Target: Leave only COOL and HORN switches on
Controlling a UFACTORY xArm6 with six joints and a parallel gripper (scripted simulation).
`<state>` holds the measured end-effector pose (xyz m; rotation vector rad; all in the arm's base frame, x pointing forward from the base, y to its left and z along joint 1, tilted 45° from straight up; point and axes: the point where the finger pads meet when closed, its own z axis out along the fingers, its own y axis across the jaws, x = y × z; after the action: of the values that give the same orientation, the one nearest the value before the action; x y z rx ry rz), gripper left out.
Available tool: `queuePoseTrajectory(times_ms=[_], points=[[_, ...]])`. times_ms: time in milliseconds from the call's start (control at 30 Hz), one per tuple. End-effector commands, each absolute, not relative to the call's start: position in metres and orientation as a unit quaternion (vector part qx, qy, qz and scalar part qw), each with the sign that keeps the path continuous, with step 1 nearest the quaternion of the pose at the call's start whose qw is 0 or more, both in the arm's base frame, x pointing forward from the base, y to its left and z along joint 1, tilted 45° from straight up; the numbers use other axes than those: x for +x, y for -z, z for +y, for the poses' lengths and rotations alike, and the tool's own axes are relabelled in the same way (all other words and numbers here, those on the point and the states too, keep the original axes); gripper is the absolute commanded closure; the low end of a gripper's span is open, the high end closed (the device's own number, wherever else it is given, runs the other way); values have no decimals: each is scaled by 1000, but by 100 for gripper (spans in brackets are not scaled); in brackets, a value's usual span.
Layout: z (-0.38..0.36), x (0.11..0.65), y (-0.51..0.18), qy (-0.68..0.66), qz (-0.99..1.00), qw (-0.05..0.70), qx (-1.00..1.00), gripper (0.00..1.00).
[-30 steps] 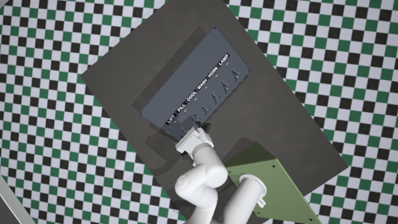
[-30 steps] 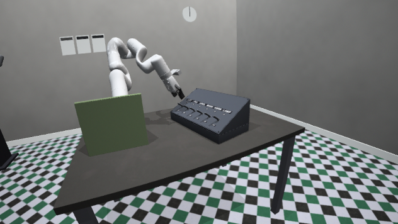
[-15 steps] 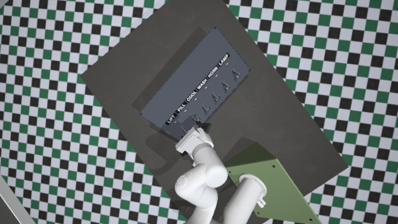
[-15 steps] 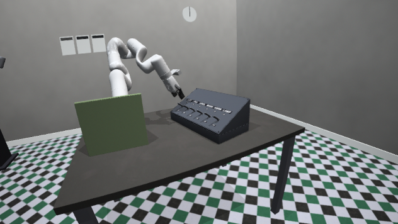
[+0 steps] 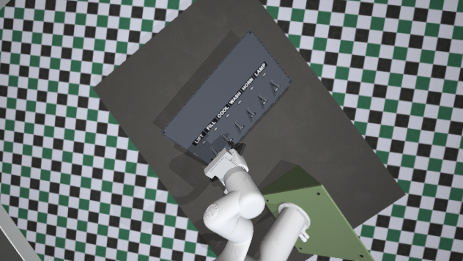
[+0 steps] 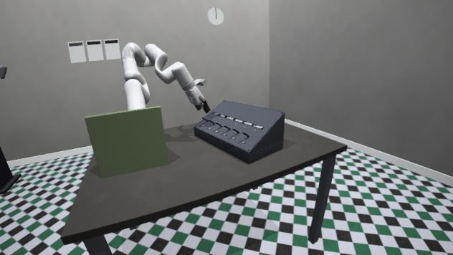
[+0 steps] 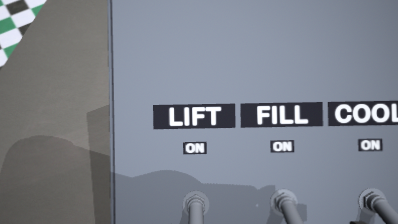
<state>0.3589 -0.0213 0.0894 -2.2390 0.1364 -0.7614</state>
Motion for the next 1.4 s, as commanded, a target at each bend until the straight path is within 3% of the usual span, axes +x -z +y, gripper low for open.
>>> queuePoseTrajectory(times_ms=[0, 1367], points=[[-22, 360, -90, 299, 53, 376, -876, 0], [-73, 369, -40, 299, 53, 376, -875, 0]])
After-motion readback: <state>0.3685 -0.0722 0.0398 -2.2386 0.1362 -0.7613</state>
